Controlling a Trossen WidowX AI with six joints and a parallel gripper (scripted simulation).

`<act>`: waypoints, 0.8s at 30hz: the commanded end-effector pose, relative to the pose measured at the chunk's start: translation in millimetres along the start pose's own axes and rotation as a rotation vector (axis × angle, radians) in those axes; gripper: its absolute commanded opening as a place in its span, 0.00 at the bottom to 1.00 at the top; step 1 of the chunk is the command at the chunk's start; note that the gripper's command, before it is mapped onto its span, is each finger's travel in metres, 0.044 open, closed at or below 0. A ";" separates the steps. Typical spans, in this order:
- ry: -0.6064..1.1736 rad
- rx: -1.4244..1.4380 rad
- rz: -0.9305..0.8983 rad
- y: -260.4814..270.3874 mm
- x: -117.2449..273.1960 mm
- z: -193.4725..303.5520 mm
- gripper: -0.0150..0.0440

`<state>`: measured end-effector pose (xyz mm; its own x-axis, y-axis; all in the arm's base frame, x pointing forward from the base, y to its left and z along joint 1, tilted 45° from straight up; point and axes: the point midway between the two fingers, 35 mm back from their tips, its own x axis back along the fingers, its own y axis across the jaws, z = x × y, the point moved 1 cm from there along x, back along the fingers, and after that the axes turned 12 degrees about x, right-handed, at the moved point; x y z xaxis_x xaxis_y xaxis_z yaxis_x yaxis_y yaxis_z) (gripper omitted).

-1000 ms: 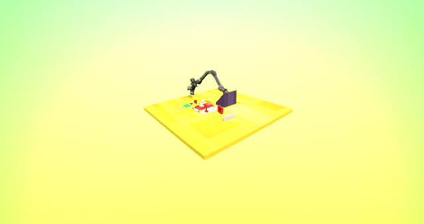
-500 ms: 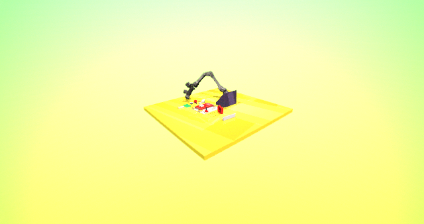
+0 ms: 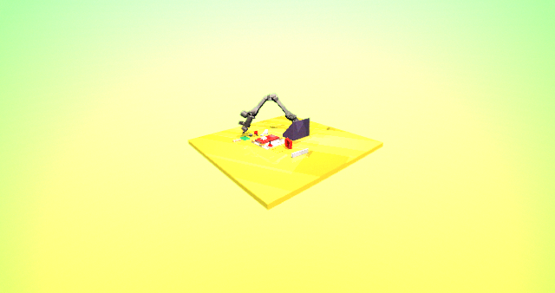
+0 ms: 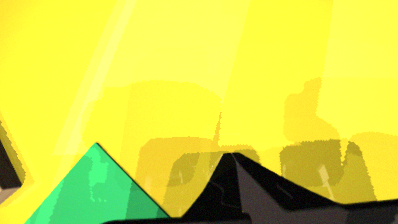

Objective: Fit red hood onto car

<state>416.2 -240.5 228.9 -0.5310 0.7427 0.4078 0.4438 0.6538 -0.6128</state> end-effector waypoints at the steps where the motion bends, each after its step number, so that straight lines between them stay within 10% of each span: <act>1: 0.030 -0.070 -0.089 45.1 3.1 4.3 0.25; 24: 0.391 -0.486 -0.349 272.3 92.8 71.2 0.25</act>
<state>445.8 -33.4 73.8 -0.4804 0.4454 0.7556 0.5808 0.8071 -0.1065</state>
